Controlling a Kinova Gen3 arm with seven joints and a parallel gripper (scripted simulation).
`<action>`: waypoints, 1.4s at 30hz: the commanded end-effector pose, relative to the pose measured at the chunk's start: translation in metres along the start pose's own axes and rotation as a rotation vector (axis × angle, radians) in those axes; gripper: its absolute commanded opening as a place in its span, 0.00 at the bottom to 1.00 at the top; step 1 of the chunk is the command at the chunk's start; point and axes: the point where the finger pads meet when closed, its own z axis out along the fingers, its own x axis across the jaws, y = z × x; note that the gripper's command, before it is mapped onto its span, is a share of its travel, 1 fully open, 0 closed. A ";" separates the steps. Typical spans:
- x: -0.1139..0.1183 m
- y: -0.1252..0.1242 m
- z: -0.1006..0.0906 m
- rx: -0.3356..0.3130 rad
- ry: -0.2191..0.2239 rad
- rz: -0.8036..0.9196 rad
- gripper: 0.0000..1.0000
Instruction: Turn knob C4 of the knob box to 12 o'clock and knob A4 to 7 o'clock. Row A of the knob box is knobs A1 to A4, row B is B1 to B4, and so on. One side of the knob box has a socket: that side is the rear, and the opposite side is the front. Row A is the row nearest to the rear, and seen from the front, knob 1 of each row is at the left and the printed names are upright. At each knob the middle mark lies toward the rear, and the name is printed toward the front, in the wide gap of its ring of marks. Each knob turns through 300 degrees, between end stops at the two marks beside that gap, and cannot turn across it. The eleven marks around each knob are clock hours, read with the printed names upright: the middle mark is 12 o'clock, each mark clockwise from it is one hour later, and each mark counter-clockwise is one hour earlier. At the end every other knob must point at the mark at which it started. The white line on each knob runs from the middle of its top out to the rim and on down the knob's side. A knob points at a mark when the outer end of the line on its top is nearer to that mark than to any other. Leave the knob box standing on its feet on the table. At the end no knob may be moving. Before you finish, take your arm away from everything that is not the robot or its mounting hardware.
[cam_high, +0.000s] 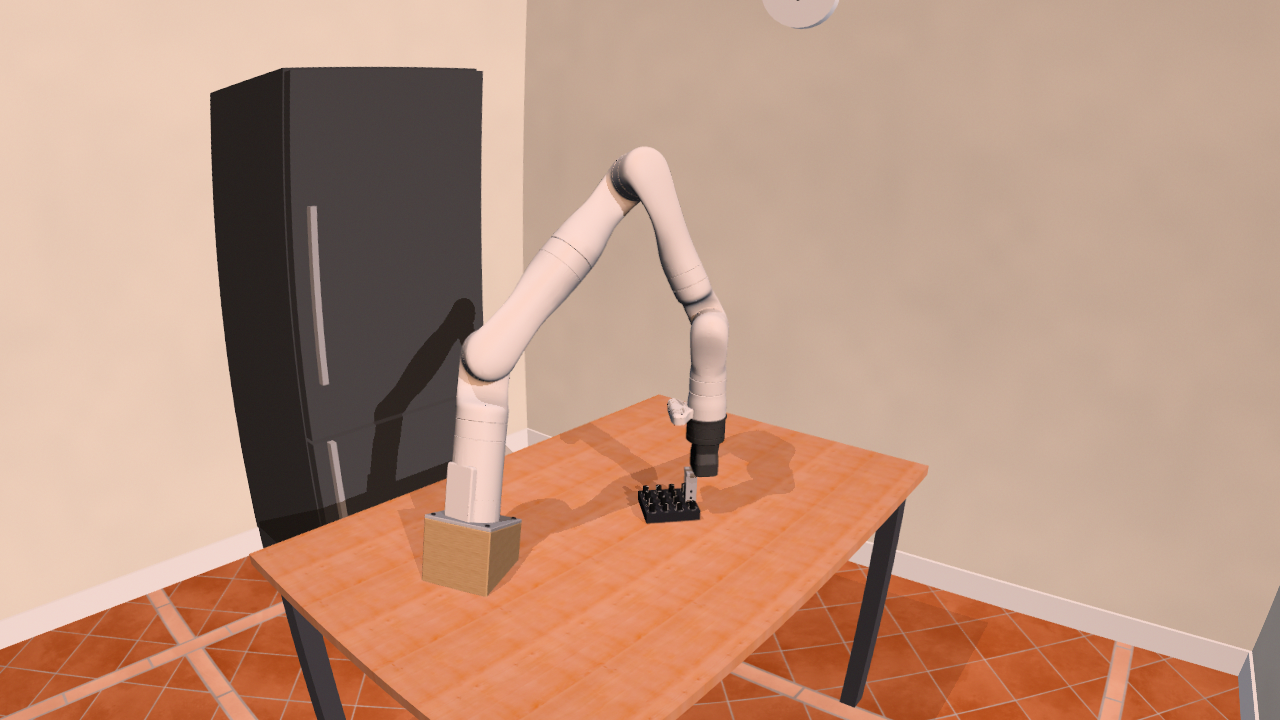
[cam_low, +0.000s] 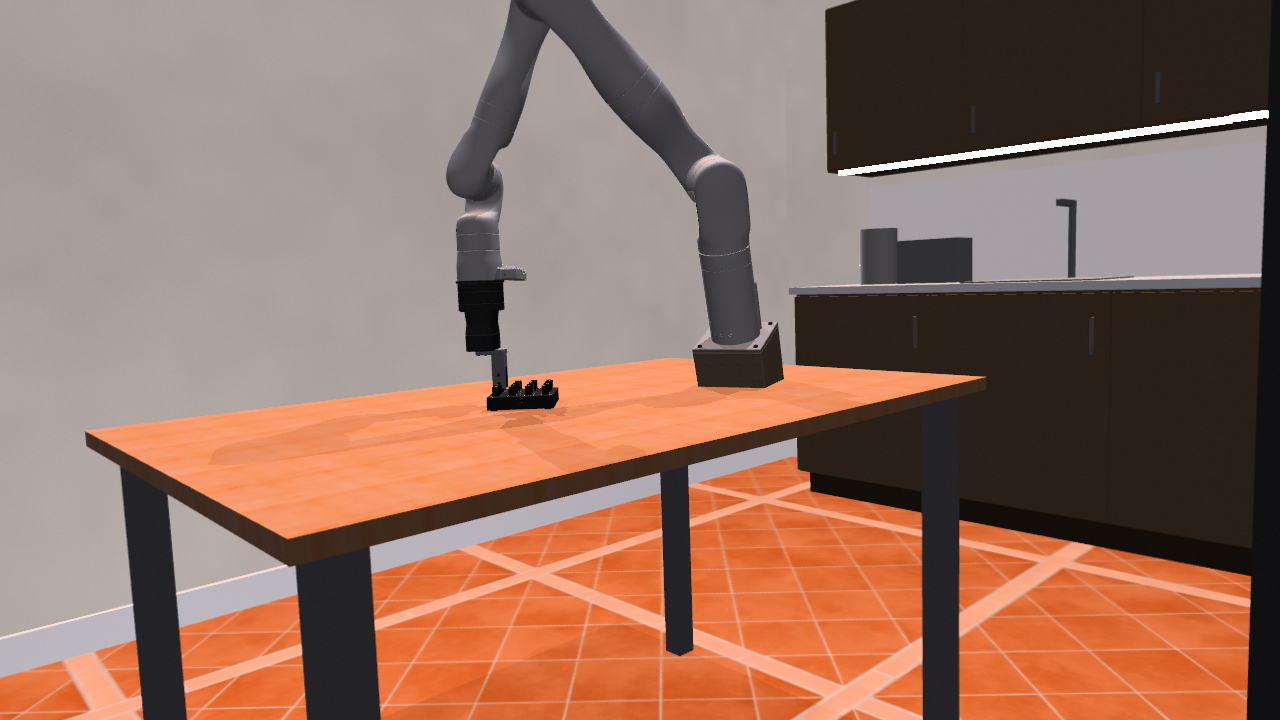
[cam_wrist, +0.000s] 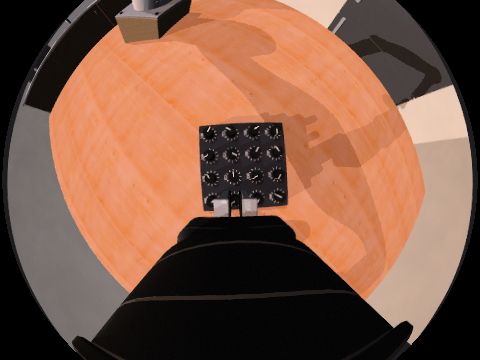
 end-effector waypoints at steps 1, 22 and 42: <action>0.000 0.001 -0.001 -0.002 0.000 0.000 0.30; 0.000 0.001 -0.001 -0.002 0.000 -0.012 0.30; 0.000 0.001 -0.001 -0.002 0.000 -0.172 0.30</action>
